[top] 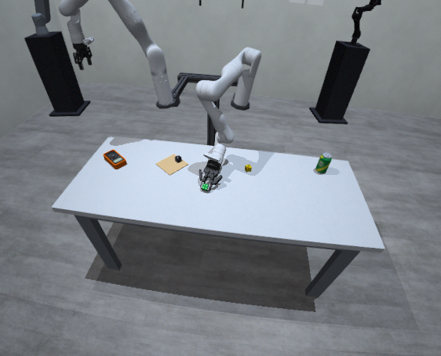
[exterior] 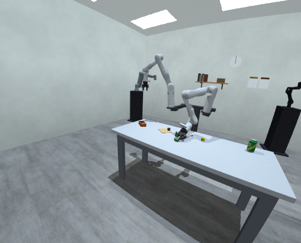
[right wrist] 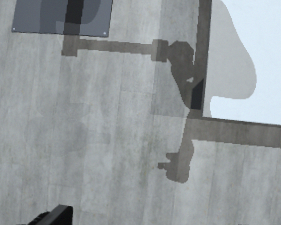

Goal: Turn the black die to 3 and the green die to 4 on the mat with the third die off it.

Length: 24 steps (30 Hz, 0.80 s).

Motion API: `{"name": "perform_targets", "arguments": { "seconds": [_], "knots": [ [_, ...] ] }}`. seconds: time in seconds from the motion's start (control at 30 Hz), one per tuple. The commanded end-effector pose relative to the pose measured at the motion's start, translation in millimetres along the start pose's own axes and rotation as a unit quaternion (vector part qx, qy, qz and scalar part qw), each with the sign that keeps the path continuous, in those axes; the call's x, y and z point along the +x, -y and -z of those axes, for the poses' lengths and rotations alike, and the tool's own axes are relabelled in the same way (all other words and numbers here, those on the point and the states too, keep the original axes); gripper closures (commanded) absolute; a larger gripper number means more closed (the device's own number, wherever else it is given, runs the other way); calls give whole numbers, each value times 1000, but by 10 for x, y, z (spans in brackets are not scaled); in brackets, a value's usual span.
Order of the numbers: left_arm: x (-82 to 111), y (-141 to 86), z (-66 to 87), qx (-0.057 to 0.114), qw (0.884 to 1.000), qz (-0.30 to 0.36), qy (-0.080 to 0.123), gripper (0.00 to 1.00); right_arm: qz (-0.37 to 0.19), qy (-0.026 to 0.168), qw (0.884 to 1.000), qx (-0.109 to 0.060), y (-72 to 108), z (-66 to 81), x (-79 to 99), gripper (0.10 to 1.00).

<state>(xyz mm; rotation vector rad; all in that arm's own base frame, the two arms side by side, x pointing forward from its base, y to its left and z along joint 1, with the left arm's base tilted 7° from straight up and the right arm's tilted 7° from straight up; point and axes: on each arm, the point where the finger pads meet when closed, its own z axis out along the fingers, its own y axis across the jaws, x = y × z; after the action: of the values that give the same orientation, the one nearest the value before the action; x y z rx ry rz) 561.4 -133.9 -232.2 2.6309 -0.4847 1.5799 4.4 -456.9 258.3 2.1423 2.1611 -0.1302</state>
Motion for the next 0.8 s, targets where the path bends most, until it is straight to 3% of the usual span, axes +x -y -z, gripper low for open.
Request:
{"name": "perform_targets", "arguments": {
  "seconds": [0.0,0.53,0.77],
  "knots": [
    [12,-1,-3,0,1000,0,-1,665,0,1,1000,0,1,7,-4,99],
    [12,-1,-3,0,1000,0,-1,665,0,1,1000,0,1,7,-4,99],
    [12,-1,-3,0,1000,0,-1,557,0,1,1000,0,1,7,-4,99]
  ]
}}
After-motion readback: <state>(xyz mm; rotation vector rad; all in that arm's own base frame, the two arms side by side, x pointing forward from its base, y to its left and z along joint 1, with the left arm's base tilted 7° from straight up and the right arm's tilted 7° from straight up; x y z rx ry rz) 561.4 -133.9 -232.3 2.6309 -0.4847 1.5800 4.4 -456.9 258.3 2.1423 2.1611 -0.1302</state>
